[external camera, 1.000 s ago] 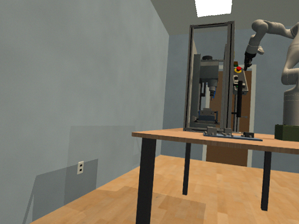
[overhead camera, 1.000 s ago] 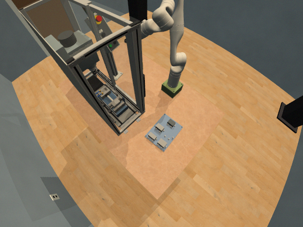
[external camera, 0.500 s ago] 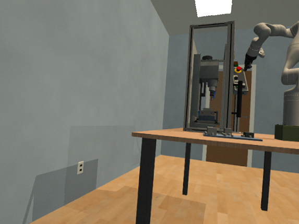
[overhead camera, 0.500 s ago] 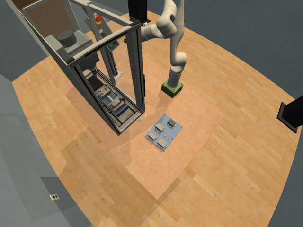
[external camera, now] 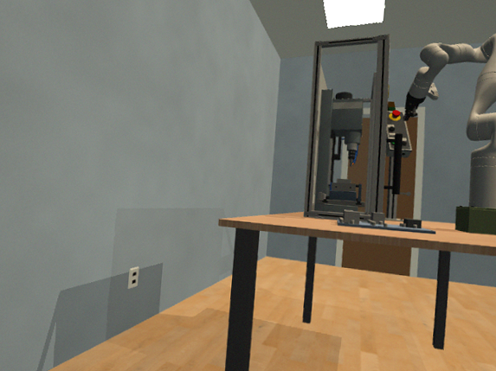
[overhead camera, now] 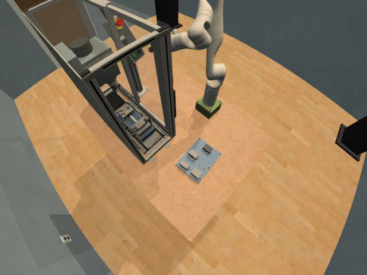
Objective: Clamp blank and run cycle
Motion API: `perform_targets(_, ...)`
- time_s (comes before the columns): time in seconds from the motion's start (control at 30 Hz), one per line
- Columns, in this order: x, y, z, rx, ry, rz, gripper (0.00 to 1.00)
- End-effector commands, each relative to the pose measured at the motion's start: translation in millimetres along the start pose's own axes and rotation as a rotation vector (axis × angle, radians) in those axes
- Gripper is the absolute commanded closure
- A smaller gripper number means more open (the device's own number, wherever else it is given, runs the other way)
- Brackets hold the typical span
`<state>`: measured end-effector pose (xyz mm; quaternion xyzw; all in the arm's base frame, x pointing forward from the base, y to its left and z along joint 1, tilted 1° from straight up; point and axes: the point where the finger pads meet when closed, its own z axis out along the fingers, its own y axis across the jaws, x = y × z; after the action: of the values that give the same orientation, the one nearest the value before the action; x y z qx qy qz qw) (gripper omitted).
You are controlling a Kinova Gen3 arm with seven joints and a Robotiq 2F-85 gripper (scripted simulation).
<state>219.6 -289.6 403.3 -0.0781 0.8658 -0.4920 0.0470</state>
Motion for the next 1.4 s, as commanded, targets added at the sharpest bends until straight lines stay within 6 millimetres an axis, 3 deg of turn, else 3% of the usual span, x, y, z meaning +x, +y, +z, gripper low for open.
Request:
perform_targets(0.0, -1, 1, 15, 0.003, -0.006, -0.005, 0.9)
perform_targets(0.37, -1, 1, 15, 0.003, -0.006, -0.005, 0.9)
perform_targets(0.53, -1, 1, 44, 0.003, -0.006, -0.005, 0.9)
perform_targets(0.93, -1, 1, 44, 0.003, -0.006, -0.005, 0.9)
perform_targets(1.1, -2, 0, 73, 0.003, -0.006, -0.005, 0.9)
perform_targets(1.37, -2, 0, 73, 0.003, -0.006, -0.005, 0.9)
